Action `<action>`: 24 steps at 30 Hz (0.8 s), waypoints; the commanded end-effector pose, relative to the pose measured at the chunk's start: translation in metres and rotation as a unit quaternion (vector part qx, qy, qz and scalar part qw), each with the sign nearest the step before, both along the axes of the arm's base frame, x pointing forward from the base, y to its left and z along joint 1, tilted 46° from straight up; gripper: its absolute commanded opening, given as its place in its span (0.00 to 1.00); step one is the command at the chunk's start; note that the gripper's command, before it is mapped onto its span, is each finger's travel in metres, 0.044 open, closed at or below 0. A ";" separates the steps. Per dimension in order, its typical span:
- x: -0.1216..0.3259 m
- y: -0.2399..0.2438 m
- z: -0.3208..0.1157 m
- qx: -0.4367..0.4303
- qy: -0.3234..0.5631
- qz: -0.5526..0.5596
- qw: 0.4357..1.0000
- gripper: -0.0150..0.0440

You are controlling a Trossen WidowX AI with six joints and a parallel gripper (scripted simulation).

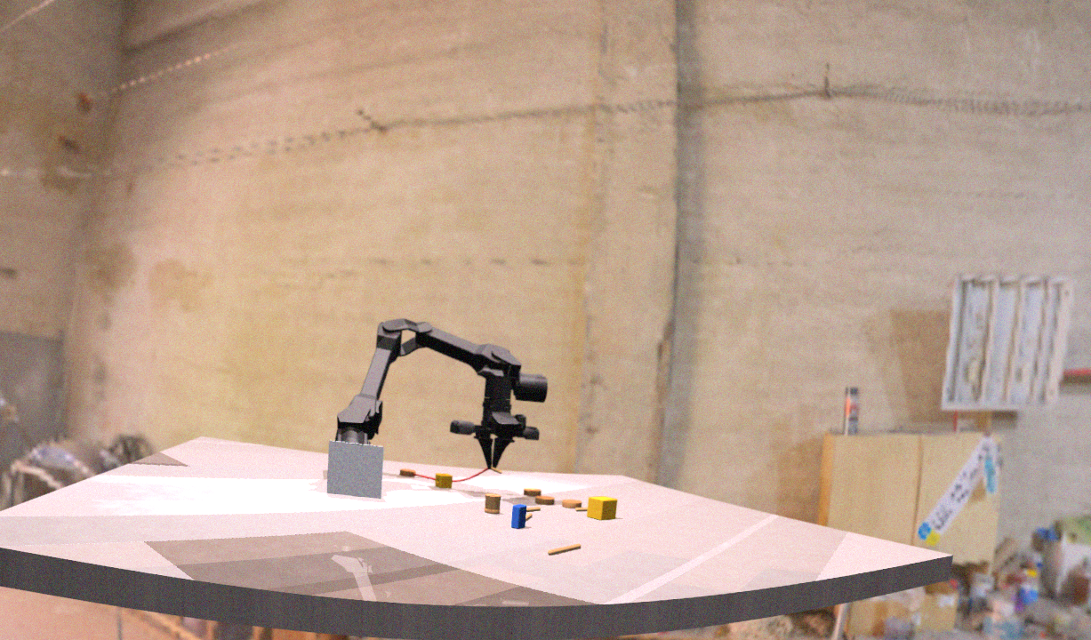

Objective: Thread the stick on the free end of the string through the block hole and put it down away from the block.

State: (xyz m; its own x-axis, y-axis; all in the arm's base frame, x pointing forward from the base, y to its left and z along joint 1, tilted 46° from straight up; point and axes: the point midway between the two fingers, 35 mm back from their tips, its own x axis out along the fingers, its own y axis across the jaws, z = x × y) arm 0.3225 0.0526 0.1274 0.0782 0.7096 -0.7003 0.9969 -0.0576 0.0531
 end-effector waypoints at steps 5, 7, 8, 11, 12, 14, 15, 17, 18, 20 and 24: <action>0.000 -0.001 0.001 0.000 -0.001 0.000 1.000 0.25; 0.000 -0.001 0.001 0.000 -0.001 0.000 1.000 0.25; 0.000 -0.001 0.001 -0.001 0.000 0.000 1.000 0.25; 0.000 -0.002 0.002 -0.010 0.001 0.000 1.000 0.25; 0.000 -0.002 0.003 -0.015 0.001 0.000 1.000 0.25; 0.000 -0.003 0.005 -0.023 0.002 0.000 1.000 0.25; 0.000 -0.004 0.006 -0.027 0.002 0.000 1.000 0.25; 0.000 -0.004 0.007 -0.036 0.003 0.000 0.999 0.25; 0.000 -0.005 0.008 -0.040 0.004 0.000 0.999 0.25; 0.000 -0.006 0.010 -0.048 0.004 0.000 0.999 0.25; 0.000 -0.008 0.013 -0.065 0.005 -0.001 0.998 0.25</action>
